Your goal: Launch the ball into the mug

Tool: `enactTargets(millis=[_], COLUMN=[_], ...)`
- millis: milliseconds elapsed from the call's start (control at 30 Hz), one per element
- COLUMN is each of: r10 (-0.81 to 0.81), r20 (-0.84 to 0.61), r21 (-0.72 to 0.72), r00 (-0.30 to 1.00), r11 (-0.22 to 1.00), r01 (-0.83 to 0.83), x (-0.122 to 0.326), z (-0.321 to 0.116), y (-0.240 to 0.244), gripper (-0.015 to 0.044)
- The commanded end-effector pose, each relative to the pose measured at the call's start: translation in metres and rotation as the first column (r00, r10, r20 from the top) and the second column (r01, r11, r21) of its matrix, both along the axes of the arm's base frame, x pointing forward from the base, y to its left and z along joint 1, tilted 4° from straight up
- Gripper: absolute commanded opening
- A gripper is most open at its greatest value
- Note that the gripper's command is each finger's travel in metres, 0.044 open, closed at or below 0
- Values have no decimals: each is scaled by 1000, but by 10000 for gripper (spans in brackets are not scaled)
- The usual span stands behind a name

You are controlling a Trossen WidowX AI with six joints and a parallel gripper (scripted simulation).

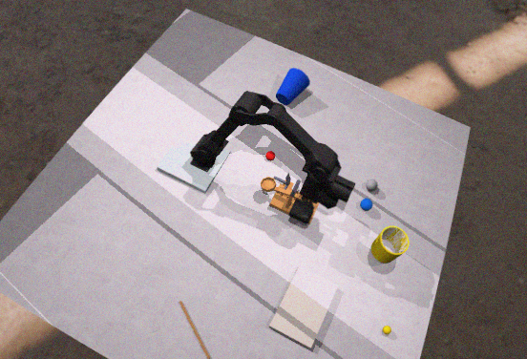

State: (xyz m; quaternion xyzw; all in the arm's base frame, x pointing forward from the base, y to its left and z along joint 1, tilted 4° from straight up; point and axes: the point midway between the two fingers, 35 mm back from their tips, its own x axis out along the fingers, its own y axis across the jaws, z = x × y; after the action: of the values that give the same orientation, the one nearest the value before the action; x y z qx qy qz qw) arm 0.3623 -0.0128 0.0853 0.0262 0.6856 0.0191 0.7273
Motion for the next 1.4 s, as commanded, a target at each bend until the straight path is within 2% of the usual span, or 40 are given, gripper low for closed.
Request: enactTargets(millis=[0,367,800,933,1100,1167,1200,1367], r10=[-4,2,2,2,2,2,-5,-6], r20=[1,-2,-2,-2,-3,-3,3,1], r21=[-1,0,0,0,0,0,-1,-1], r00=[1000,1000,1000,1000,1000,1000,1000,1000], r11=[1000,1000,1000,1000,1000,1000,1000,1000], r01=[4,-2,-2,-2,-2,-2,5,6], x=[0,-1,-1,1,-6,-7,-2,-7], z=[-5,-10,-10,25,87,89,75,82], y=[0,1,1,-2,-5,-6,-5,-5], gripper=[0,0,341,440,440,440,440,440])
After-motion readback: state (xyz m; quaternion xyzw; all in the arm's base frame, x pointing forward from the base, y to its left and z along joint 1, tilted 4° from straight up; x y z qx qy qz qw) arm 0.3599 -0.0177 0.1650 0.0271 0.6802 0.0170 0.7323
